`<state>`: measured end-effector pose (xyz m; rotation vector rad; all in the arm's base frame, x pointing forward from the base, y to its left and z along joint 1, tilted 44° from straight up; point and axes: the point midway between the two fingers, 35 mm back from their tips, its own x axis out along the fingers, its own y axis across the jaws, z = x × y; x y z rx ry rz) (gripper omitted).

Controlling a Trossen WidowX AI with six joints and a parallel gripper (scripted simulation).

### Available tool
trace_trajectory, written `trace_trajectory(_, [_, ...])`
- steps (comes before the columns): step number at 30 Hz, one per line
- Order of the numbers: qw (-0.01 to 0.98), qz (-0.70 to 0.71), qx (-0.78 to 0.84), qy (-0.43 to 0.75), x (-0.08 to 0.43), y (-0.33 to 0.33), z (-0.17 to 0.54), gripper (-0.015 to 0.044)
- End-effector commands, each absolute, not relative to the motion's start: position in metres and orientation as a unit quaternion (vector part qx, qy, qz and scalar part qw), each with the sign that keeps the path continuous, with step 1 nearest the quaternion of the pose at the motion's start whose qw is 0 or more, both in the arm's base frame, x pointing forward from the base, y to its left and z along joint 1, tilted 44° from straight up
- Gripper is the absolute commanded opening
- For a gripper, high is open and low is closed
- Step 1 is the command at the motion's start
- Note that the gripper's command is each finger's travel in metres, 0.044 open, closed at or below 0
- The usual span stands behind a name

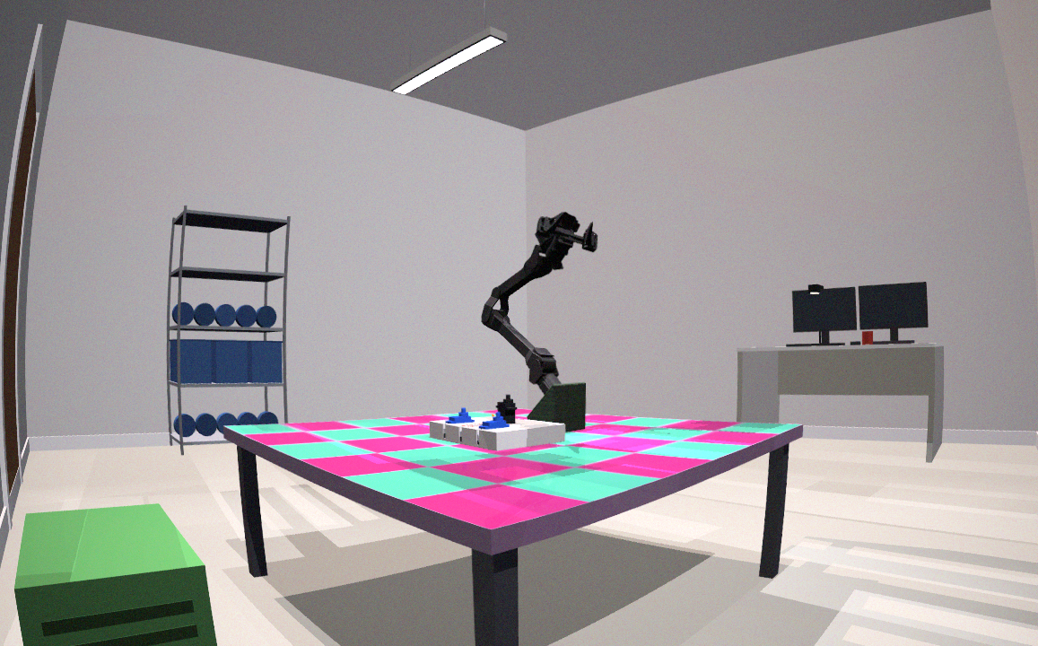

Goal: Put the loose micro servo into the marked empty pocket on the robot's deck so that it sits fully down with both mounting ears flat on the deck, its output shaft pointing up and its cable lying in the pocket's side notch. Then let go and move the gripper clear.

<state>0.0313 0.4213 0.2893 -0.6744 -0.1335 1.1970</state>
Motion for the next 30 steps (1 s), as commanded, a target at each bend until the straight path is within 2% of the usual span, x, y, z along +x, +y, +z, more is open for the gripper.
trace_trajectory(1, [0.787,0.539,-0.299,-0.016,0.046,0.42,0.273,0.044])
trace_trajectory(16, [0.852,0.444,-0.215,0.174,0.109,0.399,0.213,0.044])
trace_trajectory(30, [0.893,0.3,-0.111,0.316,0.161,0.362,0.165,0.044])
